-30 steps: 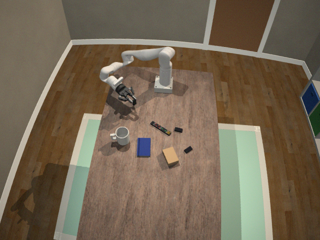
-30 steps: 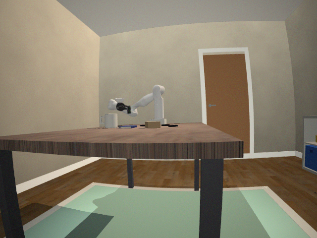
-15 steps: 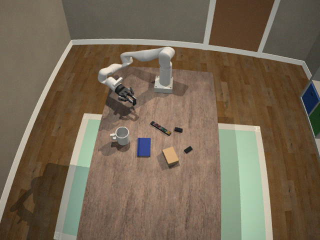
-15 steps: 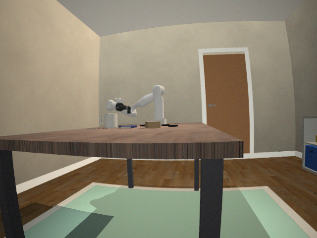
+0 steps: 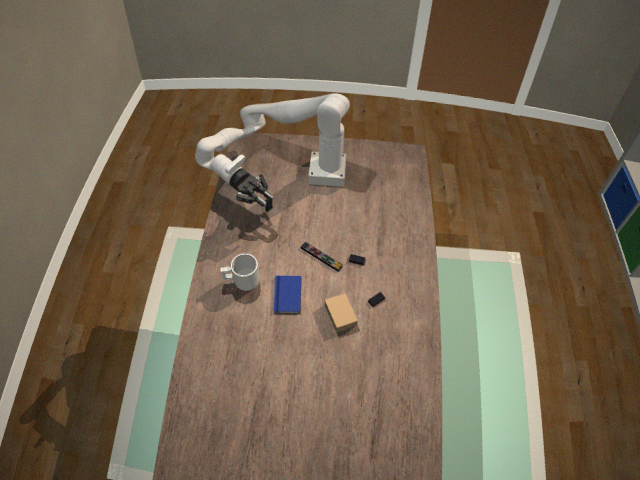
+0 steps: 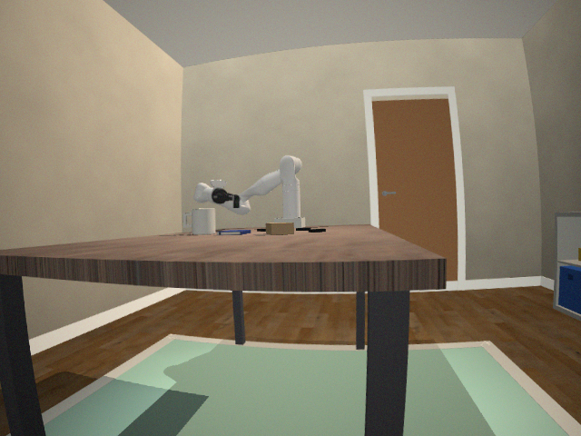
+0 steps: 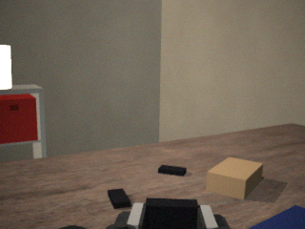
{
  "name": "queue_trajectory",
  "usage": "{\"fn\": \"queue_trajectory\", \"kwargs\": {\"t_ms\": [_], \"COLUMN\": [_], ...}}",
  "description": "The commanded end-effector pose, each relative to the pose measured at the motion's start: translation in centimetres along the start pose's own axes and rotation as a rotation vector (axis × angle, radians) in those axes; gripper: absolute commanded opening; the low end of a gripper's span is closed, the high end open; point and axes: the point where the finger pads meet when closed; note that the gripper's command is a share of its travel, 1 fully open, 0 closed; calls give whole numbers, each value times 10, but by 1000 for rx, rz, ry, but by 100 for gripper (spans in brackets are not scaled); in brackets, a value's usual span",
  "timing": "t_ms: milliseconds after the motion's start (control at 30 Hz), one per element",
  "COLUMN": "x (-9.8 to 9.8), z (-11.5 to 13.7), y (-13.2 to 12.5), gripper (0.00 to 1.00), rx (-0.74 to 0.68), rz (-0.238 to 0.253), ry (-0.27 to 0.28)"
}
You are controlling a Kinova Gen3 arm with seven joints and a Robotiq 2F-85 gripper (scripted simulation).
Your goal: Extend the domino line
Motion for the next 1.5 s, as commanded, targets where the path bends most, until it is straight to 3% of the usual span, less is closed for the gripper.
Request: {"fn": "queue_trajectory", "kwargs": {"t_ms": [0, 800, 1467], "x": [0, -1, -9], "z": [1, -7, -55], "y": [0, 2, 14], "gripper": [31, 31, 31], "rx": [1, 0, 0], "rz": [0, -1, -1], "ry": [0, -8, -8]}}
Point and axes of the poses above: the point where the finger pads meet when closed, its own x axis back along the fingers, its own y axis across the jaws, z = x × y, and after that the axes turned 13 degrees about -x, right-handed
